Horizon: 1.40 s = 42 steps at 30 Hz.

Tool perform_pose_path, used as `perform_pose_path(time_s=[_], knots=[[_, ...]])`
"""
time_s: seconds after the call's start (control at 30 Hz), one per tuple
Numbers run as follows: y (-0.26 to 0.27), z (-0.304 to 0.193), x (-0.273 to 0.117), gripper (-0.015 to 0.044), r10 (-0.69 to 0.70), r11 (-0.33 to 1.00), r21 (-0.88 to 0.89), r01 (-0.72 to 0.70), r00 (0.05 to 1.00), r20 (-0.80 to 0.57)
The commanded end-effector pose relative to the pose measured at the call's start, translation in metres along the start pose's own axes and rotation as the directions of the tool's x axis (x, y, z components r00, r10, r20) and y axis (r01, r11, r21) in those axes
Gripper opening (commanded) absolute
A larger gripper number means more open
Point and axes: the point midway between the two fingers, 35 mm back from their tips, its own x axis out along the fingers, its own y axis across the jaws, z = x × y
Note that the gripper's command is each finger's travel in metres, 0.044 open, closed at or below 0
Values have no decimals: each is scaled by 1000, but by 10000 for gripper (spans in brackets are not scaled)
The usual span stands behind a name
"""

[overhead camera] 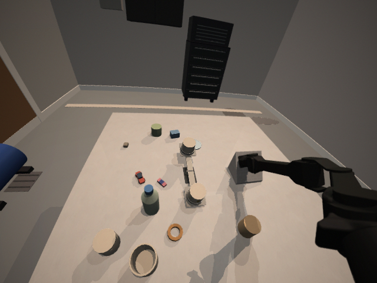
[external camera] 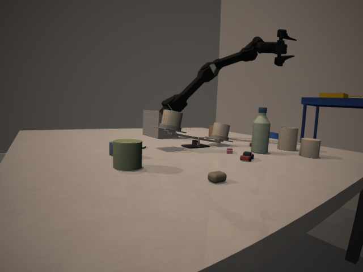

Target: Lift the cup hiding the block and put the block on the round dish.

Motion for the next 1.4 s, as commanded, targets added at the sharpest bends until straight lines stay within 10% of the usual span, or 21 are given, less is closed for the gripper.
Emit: perform_pose_path(time_s=[0.0,0.77,1.37], knots=[[0,1,0,426,0,1000,-5,0,1000,4],[34,158,-73,440,-15,832,-481,277,877,479],[54,262,-200,440,-59,514,-498,698,609,791]])
